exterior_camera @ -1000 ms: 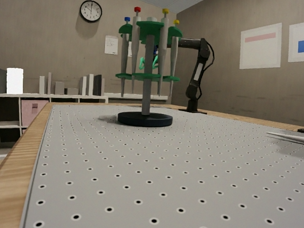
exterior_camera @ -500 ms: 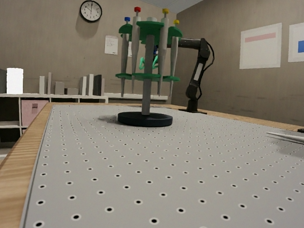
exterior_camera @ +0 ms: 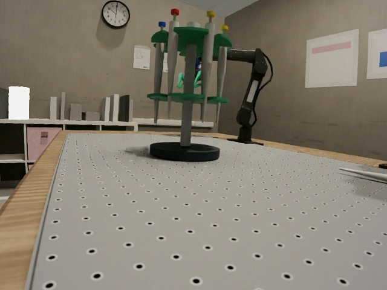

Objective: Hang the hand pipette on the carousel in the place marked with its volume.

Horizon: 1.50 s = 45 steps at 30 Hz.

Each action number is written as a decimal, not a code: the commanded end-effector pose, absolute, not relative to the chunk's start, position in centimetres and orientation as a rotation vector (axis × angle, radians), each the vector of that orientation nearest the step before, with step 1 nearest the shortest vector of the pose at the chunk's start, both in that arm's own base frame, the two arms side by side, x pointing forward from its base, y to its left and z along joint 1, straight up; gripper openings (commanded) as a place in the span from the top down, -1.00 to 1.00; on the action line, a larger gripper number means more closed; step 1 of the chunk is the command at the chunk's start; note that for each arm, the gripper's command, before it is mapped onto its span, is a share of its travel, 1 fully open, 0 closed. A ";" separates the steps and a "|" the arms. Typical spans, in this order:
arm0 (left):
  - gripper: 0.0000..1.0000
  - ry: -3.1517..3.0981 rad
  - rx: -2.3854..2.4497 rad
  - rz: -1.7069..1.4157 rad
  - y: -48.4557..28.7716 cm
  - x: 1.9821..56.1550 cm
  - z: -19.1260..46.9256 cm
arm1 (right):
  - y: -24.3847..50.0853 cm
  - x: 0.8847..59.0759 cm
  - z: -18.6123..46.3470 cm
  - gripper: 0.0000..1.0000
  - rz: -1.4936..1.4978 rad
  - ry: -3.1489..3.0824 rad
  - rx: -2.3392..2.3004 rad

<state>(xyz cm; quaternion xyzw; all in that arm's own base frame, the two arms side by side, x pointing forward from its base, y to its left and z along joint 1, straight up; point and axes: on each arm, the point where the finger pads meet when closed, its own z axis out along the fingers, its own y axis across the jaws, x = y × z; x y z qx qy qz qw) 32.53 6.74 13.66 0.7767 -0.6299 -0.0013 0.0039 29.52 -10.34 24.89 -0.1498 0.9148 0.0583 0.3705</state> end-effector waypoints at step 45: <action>-1.00 -3.558 1.013 0.135 12.5 28.9 25.3 | -10.6 29.9 25.3 -1.00 0.152 2.322 -0.391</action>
